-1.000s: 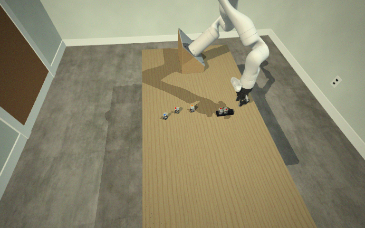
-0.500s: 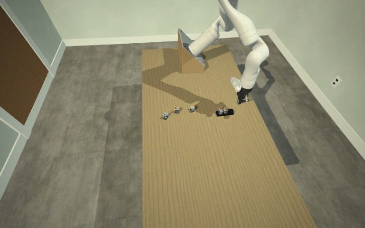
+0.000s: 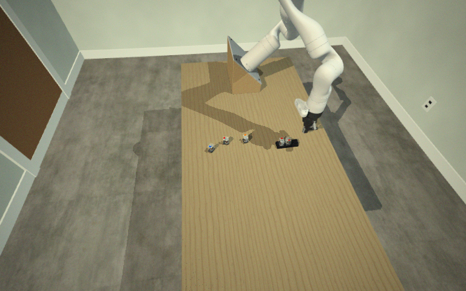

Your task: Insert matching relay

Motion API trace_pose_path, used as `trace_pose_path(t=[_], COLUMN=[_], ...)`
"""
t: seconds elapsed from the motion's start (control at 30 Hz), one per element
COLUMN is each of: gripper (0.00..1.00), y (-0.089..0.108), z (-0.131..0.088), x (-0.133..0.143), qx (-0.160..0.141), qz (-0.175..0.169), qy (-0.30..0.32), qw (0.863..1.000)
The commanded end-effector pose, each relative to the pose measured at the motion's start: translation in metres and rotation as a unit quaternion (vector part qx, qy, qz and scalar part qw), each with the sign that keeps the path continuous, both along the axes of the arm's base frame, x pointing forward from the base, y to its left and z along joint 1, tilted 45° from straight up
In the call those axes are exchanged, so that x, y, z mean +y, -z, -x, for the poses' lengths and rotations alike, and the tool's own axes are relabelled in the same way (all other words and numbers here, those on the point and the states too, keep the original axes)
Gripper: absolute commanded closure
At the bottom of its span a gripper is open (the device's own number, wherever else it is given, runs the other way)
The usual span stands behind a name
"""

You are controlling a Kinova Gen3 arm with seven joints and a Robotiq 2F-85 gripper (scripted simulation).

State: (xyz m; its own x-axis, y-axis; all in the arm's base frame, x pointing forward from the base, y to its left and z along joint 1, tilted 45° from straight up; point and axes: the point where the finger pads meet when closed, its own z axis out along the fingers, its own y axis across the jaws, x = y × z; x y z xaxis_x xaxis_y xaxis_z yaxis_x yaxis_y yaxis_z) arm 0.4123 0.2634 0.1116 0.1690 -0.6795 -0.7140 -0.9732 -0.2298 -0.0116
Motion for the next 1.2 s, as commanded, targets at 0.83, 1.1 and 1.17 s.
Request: trace_pose_path(t=[0.83,1.1,1.17], gripper=[1.0,1.0,1.0], y=[0.0008,0.0014,0.0019], z=[-0.0034,-0.0045,-0.0054], x=[0.0006,-0.0003,-0.0012], qx=[-0.004,-0.006,-0.007], qz=[-0.002,-0.002,-0.002], qy=[0.001,0.0,-0.001], qw=[1.0,1.0,1.0])
